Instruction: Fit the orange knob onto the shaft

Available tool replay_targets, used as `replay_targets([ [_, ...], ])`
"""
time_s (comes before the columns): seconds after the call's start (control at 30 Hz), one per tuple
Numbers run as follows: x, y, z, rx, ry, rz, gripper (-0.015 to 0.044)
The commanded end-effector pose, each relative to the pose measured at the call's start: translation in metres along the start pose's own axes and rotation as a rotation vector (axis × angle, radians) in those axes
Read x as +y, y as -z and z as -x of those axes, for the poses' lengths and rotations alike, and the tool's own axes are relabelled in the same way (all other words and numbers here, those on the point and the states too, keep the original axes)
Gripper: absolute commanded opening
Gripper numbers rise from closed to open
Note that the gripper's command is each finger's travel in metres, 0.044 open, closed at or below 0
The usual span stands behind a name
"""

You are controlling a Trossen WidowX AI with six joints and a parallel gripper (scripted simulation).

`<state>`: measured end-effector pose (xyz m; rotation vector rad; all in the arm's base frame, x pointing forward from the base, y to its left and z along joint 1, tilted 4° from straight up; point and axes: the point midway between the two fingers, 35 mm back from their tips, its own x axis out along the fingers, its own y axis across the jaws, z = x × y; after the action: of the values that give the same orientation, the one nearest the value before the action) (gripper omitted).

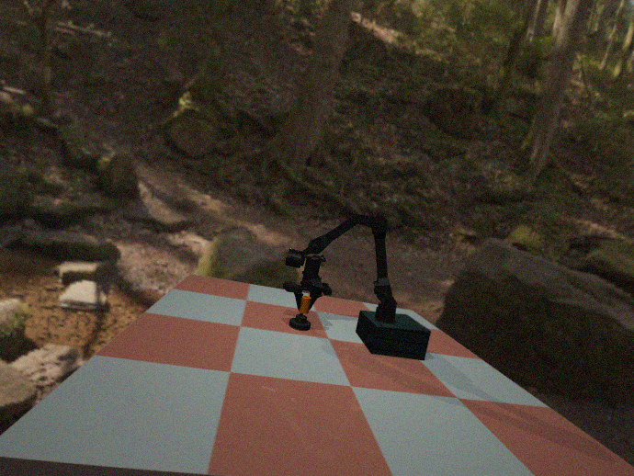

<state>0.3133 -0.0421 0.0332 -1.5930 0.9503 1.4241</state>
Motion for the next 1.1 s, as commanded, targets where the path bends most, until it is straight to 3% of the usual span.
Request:
replay_targets([
  [0.0,-0.0028,0.0012,0.0033,0.002,0.008,0.004,0.0],
  [0.33,-0.0057,0.003,0.0066,0.003,0.008,0.213,0.0],
  [1.07,-0.0082,0.0046,0.0028,0.003,0.008,0.213,0.0],
])
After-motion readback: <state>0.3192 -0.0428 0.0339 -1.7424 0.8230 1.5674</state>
